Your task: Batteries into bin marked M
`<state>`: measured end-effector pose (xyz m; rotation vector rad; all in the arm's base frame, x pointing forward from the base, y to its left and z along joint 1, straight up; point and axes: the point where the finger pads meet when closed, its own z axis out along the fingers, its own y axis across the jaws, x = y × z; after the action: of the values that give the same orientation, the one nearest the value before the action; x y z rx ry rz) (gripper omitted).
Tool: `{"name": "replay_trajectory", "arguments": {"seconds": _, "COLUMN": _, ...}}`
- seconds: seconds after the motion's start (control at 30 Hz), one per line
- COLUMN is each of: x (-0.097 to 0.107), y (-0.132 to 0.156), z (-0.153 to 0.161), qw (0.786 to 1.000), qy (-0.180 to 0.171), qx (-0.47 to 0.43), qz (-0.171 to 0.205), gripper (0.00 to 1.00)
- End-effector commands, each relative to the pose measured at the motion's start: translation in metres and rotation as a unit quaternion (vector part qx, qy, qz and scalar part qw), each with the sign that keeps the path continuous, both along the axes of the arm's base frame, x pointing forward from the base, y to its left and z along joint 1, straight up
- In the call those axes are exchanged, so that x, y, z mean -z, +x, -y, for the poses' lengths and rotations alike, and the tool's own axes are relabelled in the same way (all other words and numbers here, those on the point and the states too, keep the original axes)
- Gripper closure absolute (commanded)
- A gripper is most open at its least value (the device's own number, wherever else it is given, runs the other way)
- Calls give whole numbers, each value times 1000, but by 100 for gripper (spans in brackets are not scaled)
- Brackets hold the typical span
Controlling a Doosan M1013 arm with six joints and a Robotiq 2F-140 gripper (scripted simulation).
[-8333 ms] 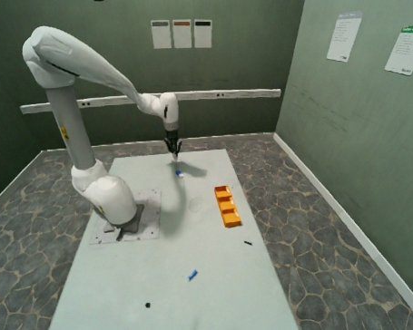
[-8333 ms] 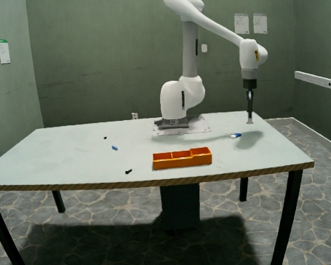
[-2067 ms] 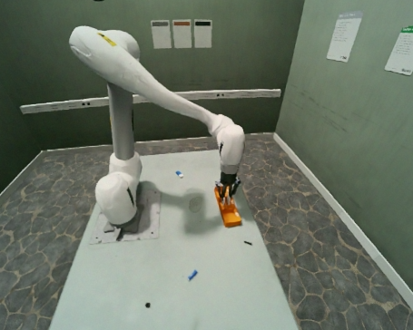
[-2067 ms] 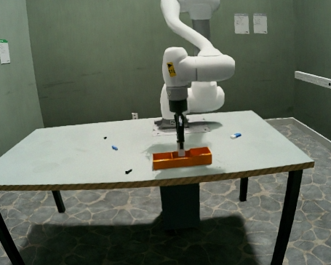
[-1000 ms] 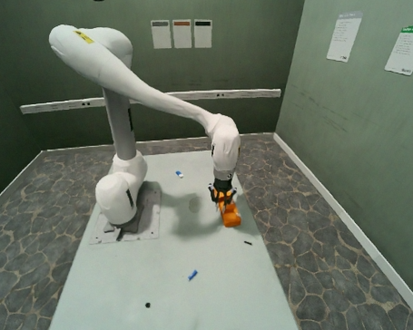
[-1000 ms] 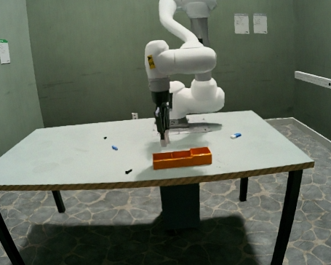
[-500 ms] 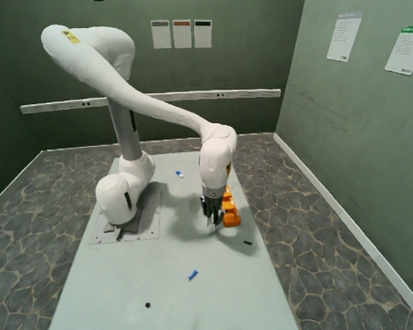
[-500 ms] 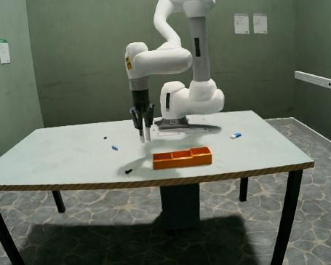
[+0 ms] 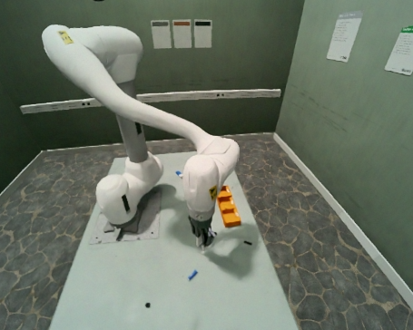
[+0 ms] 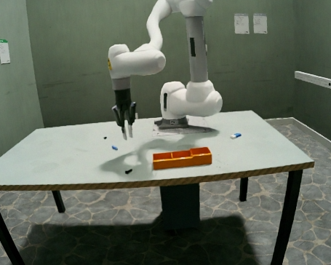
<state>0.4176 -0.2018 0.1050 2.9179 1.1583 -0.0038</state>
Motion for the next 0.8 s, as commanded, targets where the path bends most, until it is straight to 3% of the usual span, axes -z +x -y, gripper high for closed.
{"name": "replay_trajectory", "arguments": {"seconds": 0.0, "x": -1, "y": -15, "z": 34, "qw": 1000, "qy": 1, "qx": -1, "qz": 1, "gripper": 74}}
{"name": "replay_trajectory", "arguments": {"seconds": 0.37, "x": -3, "y": -46, "z": 97, "qw": 1000, "qy": 1, "qx": -1, "qz": 1, "gripper": 74}}
{"name": "replay_trajectory", "arguments": {"seconds": 0.77, "x": -3, "y": -47, "z": 98, "qw": 1000, "qy": 1, "qx": -1, "qz": 1, "gripper": 74}}
